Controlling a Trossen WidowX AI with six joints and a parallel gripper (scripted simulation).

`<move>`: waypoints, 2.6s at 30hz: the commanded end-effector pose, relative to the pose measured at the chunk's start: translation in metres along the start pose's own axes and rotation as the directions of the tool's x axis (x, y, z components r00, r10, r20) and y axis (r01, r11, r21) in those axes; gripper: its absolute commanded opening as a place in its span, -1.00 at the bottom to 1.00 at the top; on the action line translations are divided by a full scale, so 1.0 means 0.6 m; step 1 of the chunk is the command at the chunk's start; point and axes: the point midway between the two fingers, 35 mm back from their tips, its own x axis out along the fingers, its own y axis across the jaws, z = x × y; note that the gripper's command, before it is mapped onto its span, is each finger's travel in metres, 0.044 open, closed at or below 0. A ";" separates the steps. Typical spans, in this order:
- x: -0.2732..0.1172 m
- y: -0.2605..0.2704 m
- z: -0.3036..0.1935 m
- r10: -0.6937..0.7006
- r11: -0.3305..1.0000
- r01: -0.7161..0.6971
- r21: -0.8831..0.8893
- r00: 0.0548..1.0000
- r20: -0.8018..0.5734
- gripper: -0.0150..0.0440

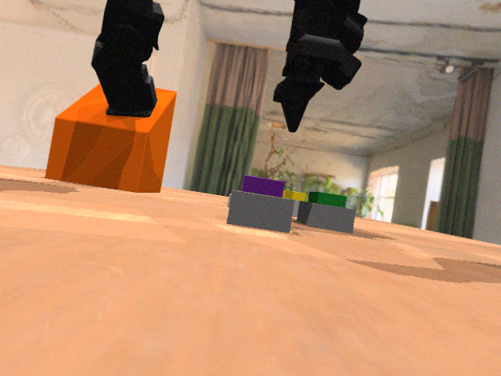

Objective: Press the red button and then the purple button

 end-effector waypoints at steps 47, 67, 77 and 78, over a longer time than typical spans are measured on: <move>0.135 -0.315 -0.097 -0.078 0.997 0.078 0.005 0.997 -0.015 -0.42; 0.153 -0.317 -0.098 -0.080 0.997 0.080 0.005 0.997 -0.015 -0.42; 0.124 -0.315 -0.096 -0.081 0.997 0.081 0.009 0.997 -0.015 -0.42; 0.108 -0.313 -0.096 -0.079 0.997 0.079 0.007 0.997 -0.015 -0.42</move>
